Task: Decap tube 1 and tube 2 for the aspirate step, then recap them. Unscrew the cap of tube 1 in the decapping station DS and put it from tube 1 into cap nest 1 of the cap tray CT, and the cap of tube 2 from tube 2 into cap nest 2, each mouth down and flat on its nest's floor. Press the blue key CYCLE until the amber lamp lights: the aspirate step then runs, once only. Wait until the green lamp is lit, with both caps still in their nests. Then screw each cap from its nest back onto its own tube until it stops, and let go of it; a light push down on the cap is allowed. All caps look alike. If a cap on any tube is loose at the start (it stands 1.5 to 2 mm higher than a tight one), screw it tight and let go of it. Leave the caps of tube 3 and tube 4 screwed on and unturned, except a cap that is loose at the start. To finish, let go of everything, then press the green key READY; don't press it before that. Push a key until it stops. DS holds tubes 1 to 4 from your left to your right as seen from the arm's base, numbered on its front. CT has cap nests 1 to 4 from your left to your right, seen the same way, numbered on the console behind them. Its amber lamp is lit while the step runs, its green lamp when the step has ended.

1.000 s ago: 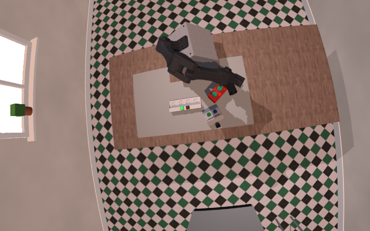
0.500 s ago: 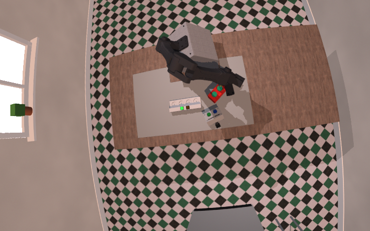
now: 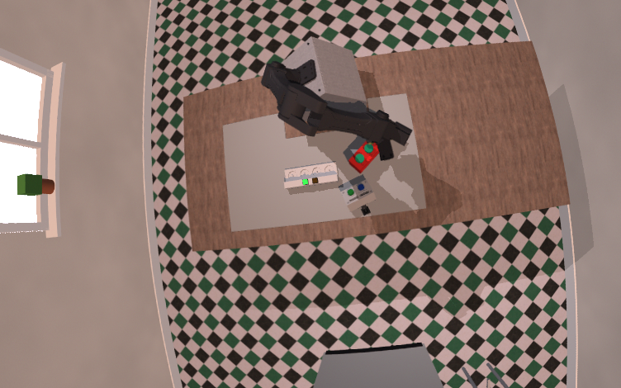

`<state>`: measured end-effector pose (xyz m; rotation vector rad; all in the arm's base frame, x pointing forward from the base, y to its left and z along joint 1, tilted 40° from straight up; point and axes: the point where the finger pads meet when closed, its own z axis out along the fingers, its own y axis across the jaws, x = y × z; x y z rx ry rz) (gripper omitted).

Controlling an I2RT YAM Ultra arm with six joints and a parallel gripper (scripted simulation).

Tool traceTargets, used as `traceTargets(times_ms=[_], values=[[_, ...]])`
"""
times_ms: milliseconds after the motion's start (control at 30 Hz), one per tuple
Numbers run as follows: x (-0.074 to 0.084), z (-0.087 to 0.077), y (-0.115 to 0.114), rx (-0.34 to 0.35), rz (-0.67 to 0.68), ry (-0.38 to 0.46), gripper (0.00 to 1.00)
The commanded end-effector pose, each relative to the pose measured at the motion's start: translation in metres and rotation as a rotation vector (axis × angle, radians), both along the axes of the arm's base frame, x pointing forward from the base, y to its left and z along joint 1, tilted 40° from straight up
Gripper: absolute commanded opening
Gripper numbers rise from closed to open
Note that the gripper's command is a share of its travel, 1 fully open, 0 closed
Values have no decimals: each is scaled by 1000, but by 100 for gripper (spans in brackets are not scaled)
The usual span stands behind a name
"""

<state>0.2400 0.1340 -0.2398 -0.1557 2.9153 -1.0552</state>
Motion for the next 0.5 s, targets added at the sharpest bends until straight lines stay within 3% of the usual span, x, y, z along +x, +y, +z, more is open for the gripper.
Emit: traceTargets(times_ms=[0, 300, 467], values=[[0, 11, 12, 1, 9, -8, 49], [-1, 21, 20, 2, 9, -8, 49], [26, 43, -3, -29, 315, 246, 49]])
